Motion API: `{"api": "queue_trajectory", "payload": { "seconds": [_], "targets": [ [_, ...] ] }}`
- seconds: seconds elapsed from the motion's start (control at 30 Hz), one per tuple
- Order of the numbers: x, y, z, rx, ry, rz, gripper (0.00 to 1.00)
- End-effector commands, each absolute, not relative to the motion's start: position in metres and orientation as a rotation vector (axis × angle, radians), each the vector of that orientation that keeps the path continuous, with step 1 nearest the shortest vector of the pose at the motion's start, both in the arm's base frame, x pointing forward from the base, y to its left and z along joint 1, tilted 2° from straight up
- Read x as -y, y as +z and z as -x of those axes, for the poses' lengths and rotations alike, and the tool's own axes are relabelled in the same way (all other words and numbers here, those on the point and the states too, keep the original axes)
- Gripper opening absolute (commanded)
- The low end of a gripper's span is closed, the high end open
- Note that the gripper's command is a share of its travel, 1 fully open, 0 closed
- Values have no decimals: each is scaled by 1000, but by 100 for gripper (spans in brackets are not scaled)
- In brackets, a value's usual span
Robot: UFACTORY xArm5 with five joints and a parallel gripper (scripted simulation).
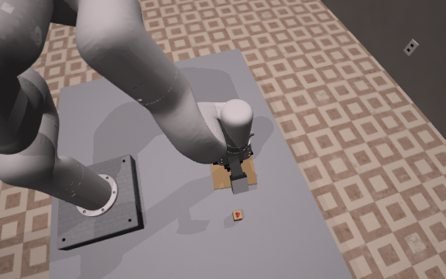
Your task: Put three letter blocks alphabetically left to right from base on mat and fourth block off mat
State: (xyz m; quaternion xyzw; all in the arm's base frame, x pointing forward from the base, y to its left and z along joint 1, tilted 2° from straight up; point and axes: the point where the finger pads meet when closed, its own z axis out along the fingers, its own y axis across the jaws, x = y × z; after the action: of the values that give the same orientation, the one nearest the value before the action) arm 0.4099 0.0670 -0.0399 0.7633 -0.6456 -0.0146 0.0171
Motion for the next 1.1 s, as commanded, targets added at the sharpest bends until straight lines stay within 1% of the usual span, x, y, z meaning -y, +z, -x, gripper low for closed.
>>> {"api": "queue_trajectory", "payload": {
  "seconds": [0.0,0.3,0.33,0.4,0.43,0.57,0.6,0.67,0.7,0.77,0.8,1.07],
  "targets": [
    [-67,-39,-411,2008,-42,-2374,21],
    [-67,-39,-411,2008,-42,-2374,21],
    [-67,-39,-411,2008,-42,-2374,26],
    [-67,-39,-411,2008,-42,-2374,26],
    [-67,-39,-411,2008,-42,-2374,30],
    [-67,-39,-411,2008,-42,-2374,30],
    [-67,-39,-411,2008,-42,-2374,34],
    [-67,-39,-411,2008,-42,-2374,34],
    [-67,-39,-411,2008,-42,-2374,38],
    [-67,-39,-411,2008,-42,-2374,38],
    [-67,-39,-411,2008,-42,-2374,42],
    [-67,-39,-411,2008,-42,-2374,42]
  ]
}}
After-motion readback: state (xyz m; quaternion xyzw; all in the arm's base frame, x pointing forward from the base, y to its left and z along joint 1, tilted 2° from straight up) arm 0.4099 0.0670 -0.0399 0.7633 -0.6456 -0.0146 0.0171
